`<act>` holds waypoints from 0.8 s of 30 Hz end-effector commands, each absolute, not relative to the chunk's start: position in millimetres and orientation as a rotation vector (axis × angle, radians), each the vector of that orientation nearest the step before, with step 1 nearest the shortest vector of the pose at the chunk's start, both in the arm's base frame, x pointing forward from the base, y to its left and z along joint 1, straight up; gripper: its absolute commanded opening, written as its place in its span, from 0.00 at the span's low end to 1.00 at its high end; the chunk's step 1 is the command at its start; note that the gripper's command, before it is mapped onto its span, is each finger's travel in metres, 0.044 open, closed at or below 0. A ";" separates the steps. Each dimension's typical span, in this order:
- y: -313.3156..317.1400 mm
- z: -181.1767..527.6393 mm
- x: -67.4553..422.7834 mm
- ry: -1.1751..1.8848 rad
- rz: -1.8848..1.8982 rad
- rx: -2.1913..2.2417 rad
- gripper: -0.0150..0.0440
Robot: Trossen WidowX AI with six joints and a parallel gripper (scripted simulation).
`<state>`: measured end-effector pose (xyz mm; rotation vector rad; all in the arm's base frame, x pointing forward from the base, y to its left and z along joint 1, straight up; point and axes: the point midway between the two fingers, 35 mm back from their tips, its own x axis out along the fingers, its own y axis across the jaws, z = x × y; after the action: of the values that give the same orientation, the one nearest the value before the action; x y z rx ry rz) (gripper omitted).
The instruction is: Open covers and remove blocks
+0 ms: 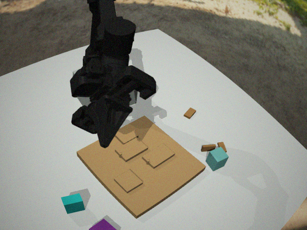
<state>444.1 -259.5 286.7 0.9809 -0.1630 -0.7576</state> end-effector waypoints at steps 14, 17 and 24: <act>-238.7 194.7 444.2 0.349 -0.773 0.671 0.25; -234.1 180.0 441.7 0.434 -0.759 0.620 0.25; -222.1 146.5 433.2 0.634 -0.709 0.500 0.25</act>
<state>438.0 -229.2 165.0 0.5643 0.5254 -0.7423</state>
